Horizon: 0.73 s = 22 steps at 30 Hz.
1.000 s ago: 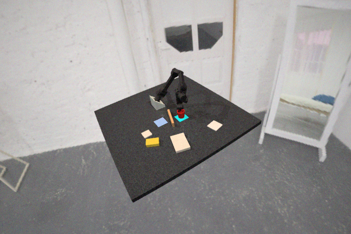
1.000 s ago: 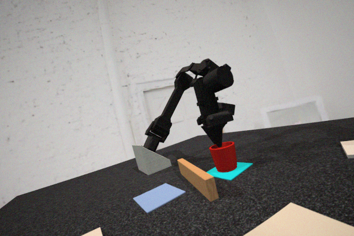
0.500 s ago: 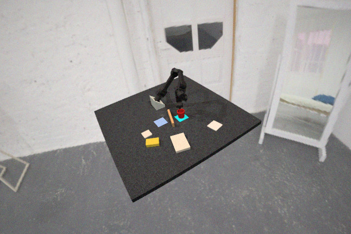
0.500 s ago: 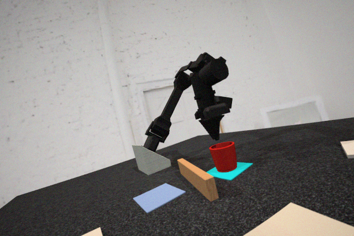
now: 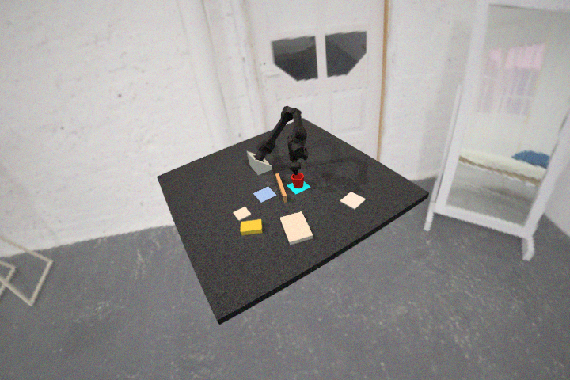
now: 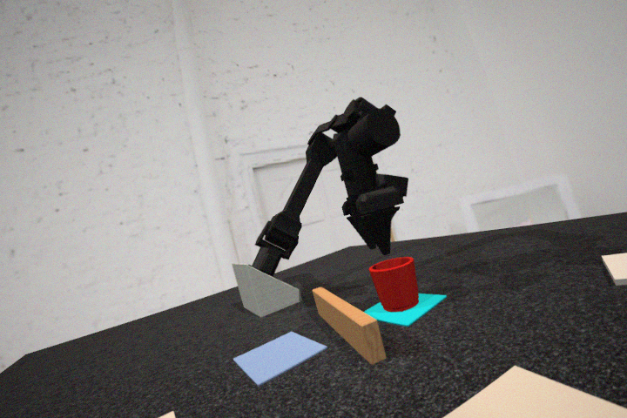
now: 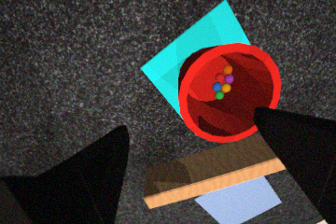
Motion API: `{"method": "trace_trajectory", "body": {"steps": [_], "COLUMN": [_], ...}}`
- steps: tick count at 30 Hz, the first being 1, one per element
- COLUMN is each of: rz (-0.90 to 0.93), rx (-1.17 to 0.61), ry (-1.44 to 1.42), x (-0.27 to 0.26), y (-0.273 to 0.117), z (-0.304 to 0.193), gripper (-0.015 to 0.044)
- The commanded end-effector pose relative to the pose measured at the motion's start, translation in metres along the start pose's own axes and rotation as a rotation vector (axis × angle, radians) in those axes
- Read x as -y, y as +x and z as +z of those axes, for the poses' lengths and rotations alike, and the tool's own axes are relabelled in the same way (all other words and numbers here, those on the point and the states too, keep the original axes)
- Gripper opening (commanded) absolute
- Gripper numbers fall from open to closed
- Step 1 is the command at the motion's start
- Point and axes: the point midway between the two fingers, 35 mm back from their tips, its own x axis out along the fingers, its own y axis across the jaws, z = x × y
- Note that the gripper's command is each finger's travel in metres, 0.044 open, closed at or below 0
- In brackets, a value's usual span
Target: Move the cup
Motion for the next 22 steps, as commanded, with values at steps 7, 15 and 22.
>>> {"method": "trace_trajectory", "body": {"steps": [7, 15, 22], "rz": [-0.012, -0.013, -0.012], "rx": [-0.003, -0.003, 0.001], "ry": [-0.011, -0.014, -0.007], "x": [0.002, 0.0, -0.001], "y": [-0.034, -0.06, -0.056], "z": [0.0, 0.0, 0.0], "gripper": [0.044, 0.044, 0.044]}}
